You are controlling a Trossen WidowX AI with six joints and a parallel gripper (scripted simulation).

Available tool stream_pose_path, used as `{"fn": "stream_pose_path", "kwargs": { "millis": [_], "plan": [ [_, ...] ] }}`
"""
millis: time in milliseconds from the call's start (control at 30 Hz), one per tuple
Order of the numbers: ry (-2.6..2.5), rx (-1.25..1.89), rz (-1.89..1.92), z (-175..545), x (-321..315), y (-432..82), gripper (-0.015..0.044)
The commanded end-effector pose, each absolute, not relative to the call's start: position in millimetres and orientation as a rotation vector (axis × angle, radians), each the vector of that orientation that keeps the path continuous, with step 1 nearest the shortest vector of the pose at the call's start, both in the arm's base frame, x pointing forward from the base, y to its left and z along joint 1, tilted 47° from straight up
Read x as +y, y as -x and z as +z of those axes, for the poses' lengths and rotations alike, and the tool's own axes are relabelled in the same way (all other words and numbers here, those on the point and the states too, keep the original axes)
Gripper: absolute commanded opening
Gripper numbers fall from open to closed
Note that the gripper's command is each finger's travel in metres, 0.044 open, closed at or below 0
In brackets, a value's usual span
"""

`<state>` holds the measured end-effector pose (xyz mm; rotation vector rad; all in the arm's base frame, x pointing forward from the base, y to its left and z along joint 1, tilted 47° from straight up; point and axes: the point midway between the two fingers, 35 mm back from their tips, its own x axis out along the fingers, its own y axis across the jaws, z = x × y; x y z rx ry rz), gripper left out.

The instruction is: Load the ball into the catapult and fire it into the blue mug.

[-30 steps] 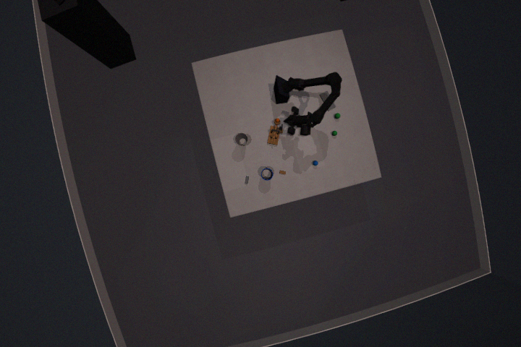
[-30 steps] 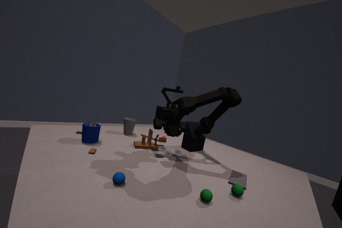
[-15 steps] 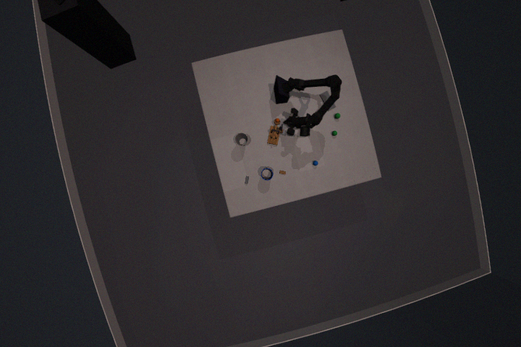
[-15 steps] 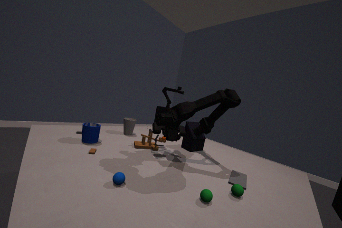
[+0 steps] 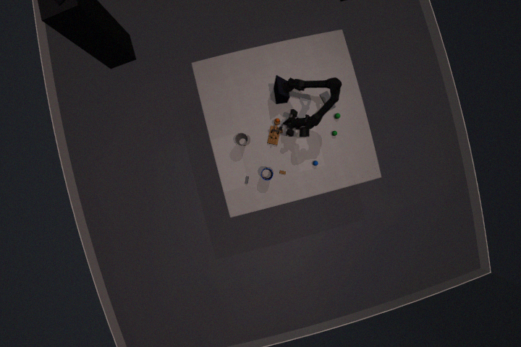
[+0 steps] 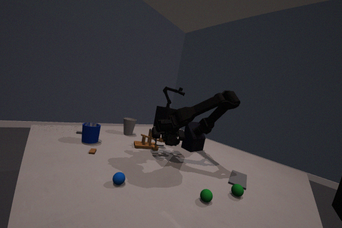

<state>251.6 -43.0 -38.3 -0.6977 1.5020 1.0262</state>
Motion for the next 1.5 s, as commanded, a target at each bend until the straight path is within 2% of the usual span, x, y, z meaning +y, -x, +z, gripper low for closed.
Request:
{"fn": "stream_pose_path", "kwargs": {
  "millis": [0, 833, 1100, 1200, 1233, 1467],
  "plan": [
    [0.688, 1.507, 1.029, -43.7, -37.8, -250.7, 0.0000],
    [0.685, 1.508, 1.033, -72.5, -5.0, -255.5, 0.0000],
    [0.699, 1.495, 1.024, 43.2, -55.4, -264.8, 0.0000],
    [0.701, 1.495, 1.024, 54.3, -59.5, -262.6, 0.0000],
    [0.688, 1.495, 1.014, 35.2, -53.6, -267.9, 0.0026],
    [0.509, 1.468, 0.860, 33.3, -72.2, -302.5, 0.0210]
  ]
}}
